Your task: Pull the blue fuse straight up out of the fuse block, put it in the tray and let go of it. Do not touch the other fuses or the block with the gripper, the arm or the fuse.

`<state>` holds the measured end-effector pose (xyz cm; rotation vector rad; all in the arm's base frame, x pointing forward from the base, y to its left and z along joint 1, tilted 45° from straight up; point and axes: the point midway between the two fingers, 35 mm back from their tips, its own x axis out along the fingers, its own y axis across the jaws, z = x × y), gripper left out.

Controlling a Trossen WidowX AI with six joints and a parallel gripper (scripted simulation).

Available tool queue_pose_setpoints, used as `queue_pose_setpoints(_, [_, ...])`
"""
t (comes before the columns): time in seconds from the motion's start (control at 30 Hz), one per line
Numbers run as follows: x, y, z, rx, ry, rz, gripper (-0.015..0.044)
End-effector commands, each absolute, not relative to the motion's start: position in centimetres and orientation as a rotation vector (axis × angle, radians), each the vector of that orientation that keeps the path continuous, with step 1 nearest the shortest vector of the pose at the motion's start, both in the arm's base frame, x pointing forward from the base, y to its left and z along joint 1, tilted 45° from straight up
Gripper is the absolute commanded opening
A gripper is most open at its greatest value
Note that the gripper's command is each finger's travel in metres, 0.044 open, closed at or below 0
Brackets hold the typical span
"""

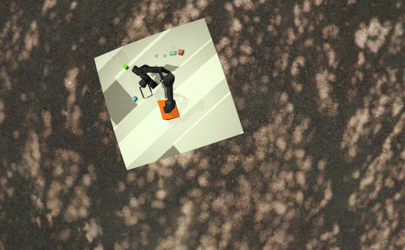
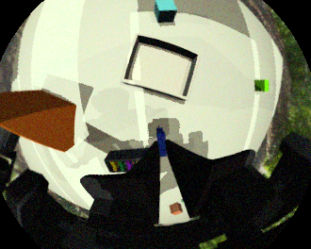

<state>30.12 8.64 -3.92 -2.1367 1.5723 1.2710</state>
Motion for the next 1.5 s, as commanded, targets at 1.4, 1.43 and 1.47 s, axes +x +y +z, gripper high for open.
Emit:
queue_pose_setpoints(1.4, [26.7, 13.6, -14.7, -2.132, 1.593, 1.257, 0.0000])
queue_pose_setpoints(1.43, [26.7, 13.4, -14.9, -2.132, 1.593, 1.256, 0.0000])
queue_pose_setpoints(1.47, [26.7, 13.3, -15.0, -2.132, 1.593, 1.256, 0.0000])
